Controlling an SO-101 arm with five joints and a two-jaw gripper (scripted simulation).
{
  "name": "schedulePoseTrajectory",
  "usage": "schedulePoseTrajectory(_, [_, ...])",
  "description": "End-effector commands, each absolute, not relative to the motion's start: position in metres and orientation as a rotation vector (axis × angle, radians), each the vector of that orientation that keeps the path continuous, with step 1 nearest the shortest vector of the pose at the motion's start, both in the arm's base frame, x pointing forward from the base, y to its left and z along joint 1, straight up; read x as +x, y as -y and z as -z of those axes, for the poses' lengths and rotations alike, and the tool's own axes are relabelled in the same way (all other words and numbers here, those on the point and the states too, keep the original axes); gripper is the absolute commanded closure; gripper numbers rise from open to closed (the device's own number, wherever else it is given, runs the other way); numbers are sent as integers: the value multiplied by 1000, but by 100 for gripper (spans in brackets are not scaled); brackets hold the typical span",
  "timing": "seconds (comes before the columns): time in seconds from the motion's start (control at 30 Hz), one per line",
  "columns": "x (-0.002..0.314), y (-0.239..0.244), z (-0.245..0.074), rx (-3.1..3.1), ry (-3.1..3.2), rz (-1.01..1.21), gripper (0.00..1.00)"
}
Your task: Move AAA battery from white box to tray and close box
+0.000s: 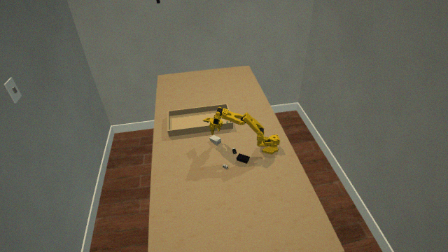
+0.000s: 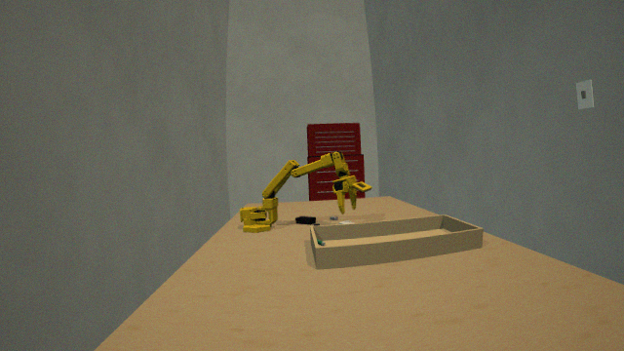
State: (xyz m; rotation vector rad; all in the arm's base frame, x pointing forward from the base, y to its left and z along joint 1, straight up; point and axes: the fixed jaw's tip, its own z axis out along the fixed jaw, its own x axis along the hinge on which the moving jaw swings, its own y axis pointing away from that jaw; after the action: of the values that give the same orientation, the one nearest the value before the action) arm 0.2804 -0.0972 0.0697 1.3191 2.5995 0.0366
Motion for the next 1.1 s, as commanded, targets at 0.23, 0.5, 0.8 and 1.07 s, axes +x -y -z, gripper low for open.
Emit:
schedulePoseTrajectory(0.23, [287,97,-89,1264,-2529,-53,72])
schedulePoseTrajectory(0.5, [288,96,-89,1249,-2532,-51,72])
schedulePoseTrajectory(0.8, [289,96,-89,1235,-2536,-50,72])
schedulePoseTrajectory(1.07, [289,96,-89,1235,-2536,-50,72])
